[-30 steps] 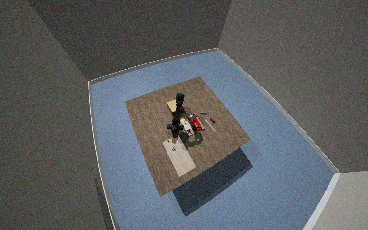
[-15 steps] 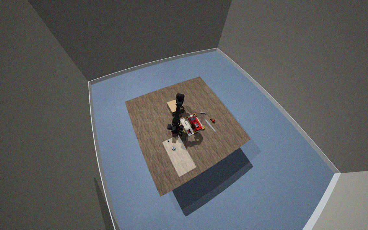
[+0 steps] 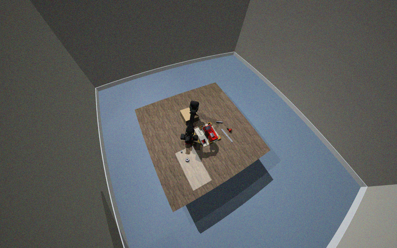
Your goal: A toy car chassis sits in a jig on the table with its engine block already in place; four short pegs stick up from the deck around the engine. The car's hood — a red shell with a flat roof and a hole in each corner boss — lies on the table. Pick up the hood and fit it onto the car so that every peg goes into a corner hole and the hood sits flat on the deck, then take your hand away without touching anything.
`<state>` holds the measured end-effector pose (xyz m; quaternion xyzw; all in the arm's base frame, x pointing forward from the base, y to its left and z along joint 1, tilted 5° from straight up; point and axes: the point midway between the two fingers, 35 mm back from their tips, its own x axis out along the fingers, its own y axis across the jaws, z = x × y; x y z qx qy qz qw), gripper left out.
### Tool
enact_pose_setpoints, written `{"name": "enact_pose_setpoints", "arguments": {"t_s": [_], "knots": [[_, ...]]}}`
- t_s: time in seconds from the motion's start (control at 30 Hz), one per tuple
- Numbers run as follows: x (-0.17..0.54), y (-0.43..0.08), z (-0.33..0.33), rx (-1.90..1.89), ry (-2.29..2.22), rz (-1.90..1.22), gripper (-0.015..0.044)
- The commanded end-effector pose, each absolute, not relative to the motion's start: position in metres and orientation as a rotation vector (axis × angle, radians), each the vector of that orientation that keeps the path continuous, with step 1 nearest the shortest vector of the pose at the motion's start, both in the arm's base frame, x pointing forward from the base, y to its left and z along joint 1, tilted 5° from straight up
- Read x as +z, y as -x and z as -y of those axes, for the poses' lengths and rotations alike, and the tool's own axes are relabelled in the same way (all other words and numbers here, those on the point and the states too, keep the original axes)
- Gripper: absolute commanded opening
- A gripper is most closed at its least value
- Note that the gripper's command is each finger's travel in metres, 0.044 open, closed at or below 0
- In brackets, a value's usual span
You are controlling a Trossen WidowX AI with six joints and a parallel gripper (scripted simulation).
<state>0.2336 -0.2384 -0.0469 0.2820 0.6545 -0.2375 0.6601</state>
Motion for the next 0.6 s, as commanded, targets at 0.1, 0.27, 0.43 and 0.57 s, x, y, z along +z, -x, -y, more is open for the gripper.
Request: {"name": "enact_pose_setpoints", "arguments": {"t_s": [0.1, 0.27, 0.43, 0.57], "knots": [[-0.045, -0.234, 0.239, -0.537, -0.638, -1.481, 0.0170], [-0.037, -0.233, 0.239, -0.537, -0.638, -1.481, 0.0039], [-0.024, -0.233, 0.240, -0.537, -0.638, -1.481, 0.0000], [-0.010, -0.233, 0.241, -0.538, -0.638, -1.481, 0.0000]]}}
